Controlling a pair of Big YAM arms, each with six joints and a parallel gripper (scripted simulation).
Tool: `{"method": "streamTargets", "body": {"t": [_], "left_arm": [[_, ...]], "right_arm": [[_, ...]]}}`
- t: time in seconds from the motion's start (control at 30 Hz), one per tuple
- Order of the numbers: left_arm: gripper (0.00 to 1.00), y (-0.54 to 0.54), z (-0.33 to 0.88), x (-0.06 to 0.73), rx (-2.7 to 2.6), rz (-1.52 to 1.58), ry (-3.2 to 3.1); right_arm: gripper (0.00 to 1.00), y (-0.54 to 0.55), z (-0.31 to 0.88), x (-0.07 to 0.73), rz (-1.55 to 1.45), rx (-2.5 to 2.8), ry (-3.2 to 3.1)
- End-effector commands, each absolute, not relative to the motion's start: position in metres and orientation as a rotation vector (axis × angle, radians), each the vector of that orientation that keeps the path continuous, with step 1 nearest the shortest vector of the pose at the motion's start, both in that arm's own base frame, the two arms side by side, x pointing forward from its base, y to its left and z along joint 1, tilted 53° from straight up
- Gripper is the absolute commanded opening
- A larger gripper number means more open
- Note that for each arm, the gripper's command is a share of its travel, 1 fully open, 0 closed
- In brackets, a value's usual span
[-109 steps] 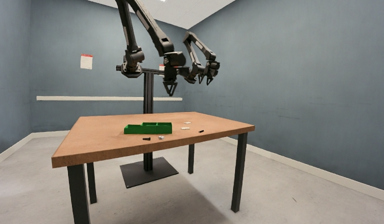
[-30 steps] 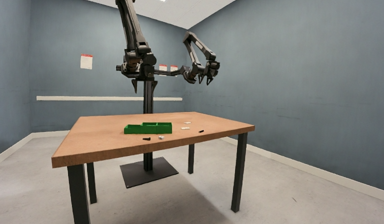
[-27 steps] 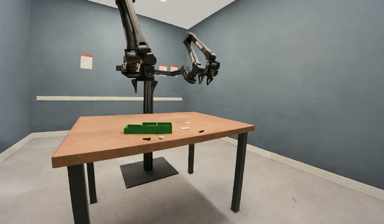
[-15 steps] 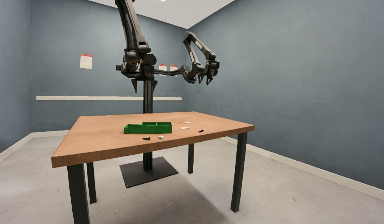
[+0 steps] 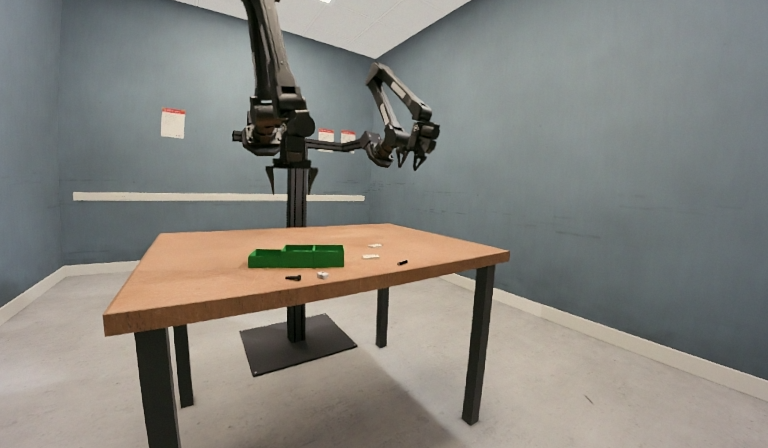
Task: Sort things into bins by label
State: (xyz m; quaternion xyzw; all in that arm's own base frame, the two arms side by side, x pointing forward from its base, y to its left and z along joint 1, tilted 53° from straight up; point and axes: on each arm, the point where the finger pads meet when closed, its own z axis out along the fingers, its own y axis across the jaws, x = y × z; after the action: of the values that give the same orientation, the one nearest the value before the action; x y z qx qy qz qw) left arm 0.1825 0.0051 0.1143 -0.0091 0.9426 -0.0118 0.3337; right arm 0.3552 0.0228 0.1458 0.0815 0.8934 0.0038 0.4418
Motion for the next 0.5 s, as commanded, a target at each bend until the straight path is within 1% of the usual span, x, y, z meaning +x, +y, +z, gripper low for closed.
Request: {"method": "streamTargets", "body": {"t": [0.0, 0.33, 0.47], "left_arm": [[1.0, 0.006, 0.141, 0.186, -0.027, -0.027, 2.413], [1.0, 0.006, 0.141, 0.186, -0.027, -0.027, 2.413], [1.0, 0.006, 0.141, 0.186, -0.027, -0.027, 2.413]], "right_arm": [[1.0, 0.018, 0.164, 0.393, 0.08, 0.377, 2.168], [1.0, 0.011, 0.185, 0.451, 0.099, 0.43, 2.178], [1.0, 0.015, 0.19, 0.451, 0.101, 0.405, 2.164]]}}
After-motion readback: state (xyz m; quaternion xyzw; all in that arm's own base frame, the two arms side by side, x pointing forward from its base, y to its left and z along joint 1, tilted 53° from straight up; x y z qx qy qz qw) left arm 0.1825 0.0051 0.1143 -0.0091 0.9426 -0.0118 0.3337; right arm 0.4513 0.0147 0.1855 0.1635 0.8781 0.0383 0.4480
